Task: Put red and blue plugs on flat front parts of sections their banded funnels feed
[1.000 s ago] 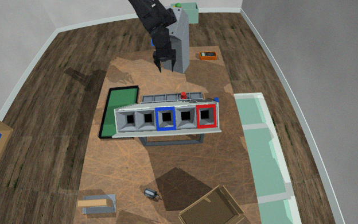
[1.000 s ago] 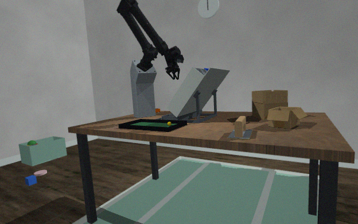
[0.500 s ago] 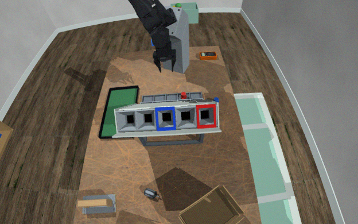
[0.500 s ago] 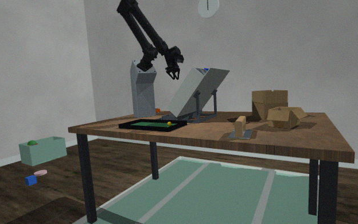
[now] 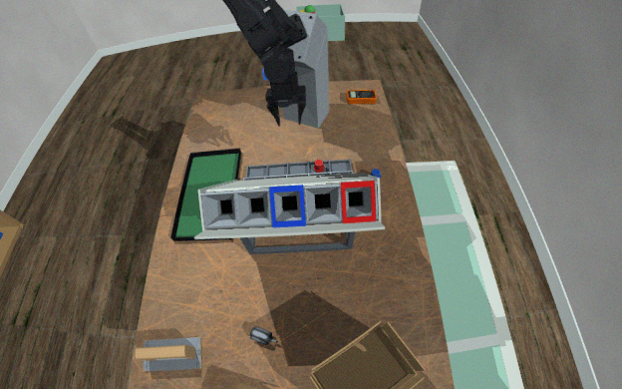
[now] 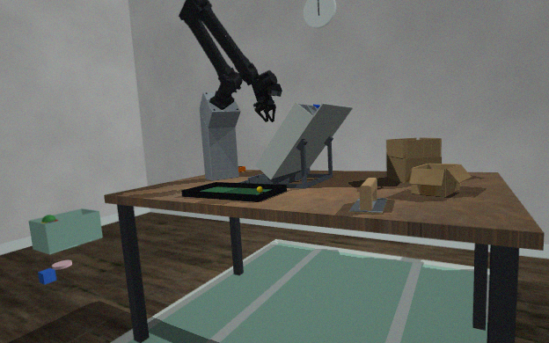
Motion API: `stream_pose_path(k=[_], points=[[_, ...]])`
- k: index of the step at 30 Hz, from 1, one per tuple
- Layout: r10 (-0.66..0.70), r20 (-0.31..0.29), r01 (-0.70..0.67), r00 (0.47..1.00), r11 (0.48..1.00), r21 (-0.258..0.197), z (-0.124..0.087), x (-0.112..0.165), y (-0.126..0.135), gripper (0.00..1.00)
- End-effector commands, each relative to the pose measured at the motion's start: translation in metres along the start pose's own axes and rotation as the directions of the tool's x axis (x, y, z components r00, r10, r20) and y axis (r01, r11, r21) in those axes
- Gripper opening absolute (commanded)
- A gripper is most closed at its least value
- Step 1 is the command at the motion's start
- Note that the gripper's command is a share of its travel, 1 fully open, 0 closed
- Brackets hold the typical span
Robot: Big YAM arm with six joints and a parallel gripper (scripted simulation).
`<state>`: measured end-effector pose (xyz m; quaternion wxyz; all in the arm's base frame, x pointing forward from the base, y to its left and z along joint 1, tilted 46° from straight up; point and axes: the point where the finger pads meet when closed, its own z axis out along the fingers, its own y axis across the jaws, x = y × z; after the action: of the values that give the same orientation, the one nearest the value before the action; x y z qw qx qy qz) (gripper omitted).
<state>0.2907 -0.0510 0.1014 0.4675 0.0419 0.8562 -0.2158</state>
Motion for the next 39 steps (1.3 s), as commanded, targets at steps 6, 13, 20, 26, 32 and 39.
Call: stream_pose_path(k=[6, 13, 20, 26, 32, 39], points=[[-0.011, 0.002, 0.011, 1.000, 1.000, -0.001, 0.001, -0.002, 0.000, 0.56], [-0.006, 0.008, 0.006, 1.000, 1.000, -0.003, 0.001, -0.004, 0.002, 0.63], [0.016, 0.010, -0.016, 1.000, 1.000, 0.003, 0.003, -0.007, 0.002, 0.63], [0.018, 0.019, -0.018, 1.000, 1.000, -0.007, 0.005, -0.015, 0.012, 0.63], [0.017, 0.003, -0.017, 1.000, 1.000, -0.007, 0.011, -0.011, 0.024, 0.63], [0.015, -0.015, -0.015, 1.000, 1.000, -0.008, 0.018, -0.006, 0.038, 0.63]])
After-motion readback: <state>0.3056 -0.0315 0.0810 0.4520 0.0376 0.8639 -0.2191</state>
